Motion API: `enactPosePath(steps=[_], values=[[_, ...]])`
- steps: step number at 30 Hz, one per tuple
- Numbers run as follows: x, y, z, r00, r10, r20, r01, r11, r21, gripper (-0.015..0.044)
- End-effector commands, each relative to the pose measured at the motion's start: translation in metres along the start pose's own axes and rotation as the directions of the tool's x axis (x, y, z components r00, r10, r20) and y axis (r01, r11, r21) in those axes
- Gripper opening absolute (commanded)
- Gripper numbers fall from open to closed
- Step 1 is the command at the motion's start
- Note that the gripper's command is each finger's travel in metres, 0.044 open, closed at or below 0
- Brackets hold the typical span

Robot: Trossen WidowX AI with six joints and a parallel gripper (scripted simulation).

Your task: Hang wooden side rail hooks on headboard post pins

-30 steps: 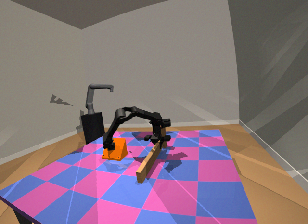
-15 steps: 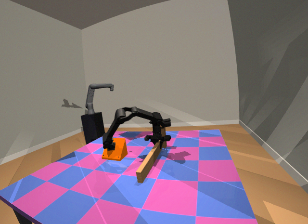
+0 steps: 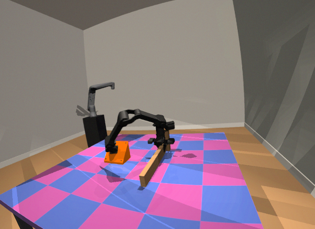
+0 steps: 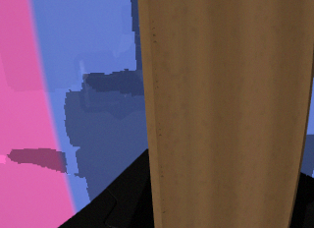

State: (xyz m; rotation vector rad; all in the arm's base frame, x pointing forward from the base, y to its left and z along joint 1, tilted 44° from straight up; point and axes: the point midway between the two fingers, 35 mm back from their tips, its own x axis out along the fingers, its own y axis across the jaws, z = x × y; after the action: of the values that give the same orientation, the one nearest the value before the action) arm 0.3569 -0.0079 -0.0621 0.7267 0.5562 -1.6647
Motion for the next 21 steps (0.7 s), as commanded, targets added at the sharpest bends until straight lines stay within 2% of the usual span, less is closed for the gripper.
enactPosePath(steps=[1, 21], values=[[-0.0026, 0.0001, -0.0028, 1.0, 0.006, -0.003, -0.006, 1.0, 0.0, 0.0], [-0.0028, -0.0005, -0.0047, 1.0, 0.006, -0.004, -0.006, 1.0, 0.0, 0.0]])
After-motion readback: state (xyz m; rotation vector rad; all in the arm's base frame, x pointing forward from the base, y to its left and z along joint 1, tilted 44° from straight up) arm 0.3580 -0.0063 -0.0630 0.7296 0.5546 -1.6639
